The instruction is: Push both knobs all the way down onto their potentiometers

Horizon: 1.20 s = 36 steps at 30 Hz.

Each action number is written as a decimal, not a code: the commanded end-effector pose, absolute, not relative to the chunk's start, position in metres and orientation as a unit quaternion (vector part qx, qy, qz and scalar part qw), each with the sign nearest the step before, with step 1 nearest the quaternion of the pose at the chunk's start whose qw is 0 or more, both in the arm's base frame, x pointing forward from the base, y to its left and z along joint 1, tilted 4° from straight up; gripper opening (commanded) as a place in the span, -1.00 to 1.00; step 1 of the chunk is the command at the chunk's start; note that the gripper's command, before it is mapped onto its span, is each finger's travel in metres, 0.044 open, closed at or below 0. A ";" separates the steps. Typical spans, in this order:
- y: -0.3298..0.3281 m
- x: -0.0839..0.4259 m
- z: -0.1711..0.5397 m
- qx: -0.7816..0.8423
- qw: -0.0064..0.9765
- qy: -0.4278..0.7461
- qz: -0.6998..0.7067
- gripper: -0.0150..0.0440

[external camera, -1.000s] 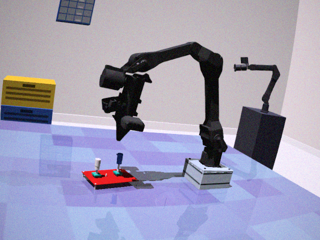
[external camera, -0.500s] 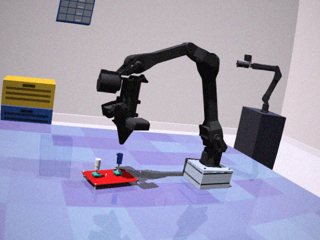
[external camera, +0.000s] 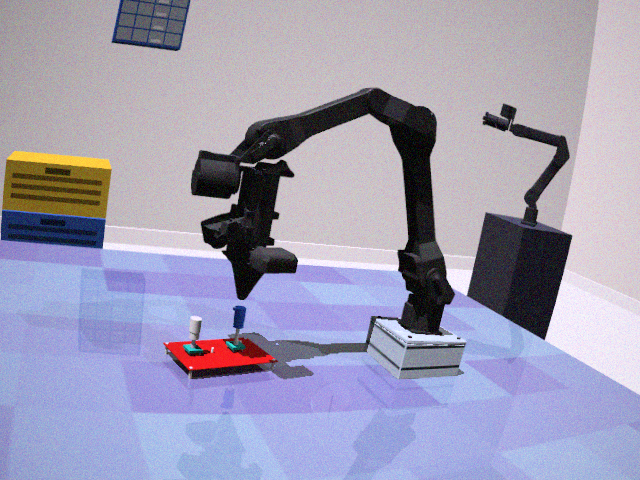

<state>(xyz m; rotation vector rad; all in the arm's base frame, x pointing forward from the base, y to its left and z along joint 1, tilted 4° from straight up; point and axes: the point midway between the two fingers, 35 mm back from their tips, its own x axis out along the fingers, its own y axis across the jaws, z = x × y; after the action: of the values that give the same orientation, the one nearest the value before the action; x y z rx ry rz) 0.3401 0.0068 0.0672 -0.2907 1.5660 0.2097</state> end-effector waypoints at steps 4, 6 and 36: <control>0.007 0.339 0.058 -0.130 0.693 0.703 0.097 -0.49; 0.007 0.339 0.058 -0.130 0.693 0.703 0.097 -0.49; 0.007 0.339 0.053 -0.130 0.693 0.703 0.097 -0.49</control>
<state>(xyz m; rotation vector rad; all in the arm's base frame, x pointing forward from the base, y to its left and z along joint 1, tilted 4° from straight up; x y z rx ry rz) 0.3388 0.0061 0.0534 -0.2906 1.5705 0.2104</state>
